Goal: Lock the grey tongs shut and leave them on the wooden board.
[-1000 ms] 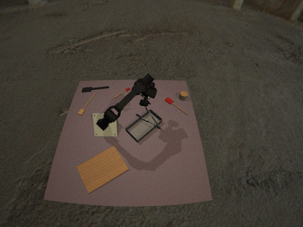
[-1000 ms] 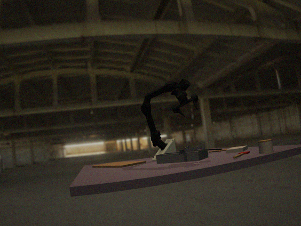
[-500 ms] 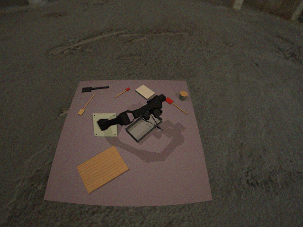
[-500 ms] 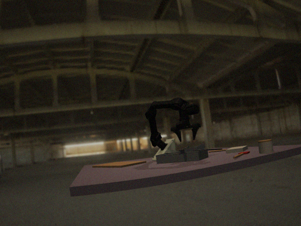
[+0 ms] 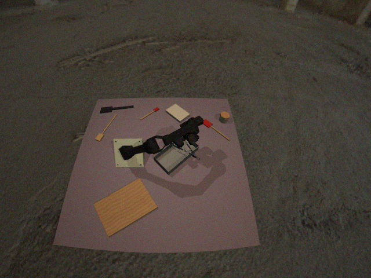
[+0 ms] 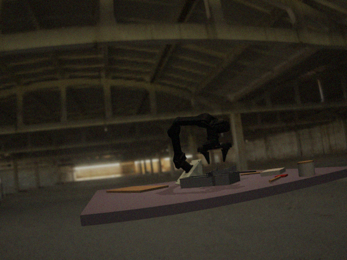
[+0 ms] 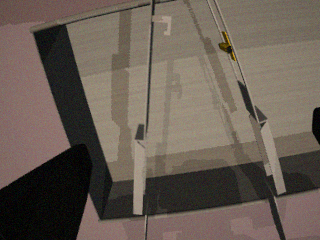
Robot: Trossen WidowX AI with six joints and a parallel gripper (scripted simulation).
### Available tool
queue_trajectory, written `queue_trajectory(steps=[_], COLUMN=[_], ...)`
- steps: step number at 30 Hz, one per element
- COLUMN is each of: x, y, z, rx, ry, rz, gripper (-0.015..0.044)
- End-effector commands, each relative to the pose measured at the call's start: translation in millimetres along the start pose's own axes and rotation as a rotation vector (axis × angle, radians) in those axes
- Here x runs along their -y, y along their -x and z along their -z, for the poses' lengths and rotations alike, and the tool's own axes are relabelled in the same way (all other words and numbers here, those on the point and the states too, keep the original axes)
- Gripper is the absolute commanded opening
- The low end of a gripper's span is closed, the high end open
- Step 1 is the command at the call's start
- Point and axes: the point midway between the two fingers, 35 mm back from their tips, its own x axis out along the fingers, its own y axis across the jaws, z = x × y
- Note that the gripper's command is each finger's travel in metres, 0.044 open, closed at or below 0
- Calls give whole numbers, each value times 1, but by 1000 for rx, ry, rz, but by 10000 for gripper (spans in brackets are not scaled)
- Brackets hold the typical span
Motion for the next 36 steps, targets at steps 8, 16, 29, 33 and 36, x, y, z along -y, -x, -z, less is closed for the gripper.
queue_trajectory(steps=[8, 16, 29, 33, 36], x=[-1, -1, -1, 0, 0], y=[-20, -33, -54, -61, -66], z=[-1, -1, -1, 0, 0], rx=[-1, -1, 0, 1, 1], ry=[5, 5, 5, 5, 5], rz=[5, 5, 6, 6, 6], gripper=[440, 440, 440, 440, 440])
